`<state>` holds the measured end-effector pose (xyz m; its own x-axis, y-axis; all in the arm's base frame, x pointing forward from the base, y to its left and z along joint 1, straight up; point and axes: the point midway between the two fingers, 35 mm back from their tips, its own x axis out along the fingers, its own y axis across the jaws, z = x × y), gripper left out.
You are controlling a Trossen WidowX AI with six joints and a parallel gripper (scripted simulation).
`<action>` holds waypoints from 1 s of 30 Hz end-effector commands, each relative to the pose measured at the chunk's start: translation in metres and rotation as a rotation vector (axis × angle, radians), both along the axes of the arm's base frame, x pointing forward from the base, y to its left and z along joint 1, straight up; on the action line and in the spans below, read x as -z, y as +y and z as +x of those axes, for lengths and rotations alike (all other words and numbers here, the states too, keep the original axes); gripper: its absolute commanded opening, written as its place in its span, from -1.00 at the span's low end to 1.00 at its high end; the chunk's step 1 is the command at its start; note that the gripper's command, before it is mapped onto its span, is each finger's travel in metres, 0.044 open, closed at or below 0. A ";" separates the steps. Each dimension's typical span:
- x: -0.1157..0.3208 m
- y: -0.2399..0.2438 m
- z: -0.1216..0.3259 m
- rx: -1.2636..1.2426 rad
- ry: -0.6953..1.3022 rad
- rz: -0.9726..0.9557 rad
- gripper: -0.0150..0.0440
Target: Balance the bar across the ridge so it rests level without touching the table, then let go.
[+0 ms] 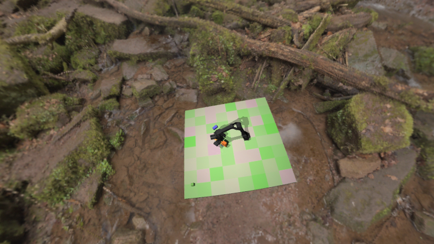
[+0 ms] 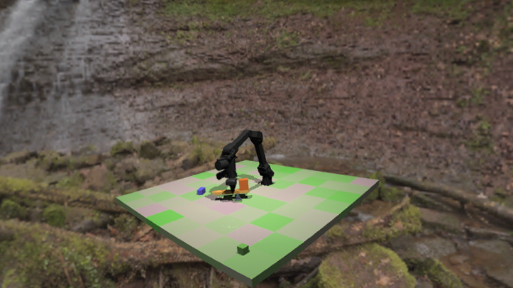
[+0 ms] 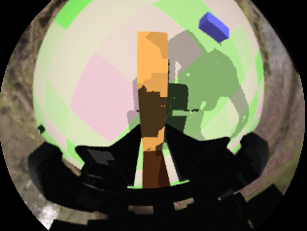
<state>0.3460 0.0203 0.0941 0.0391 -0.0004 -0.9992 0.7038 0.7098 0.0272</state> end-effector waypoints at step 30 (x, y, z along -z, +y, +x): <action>0.000 0.000 0.000 0.000 0.000 0.000 0.08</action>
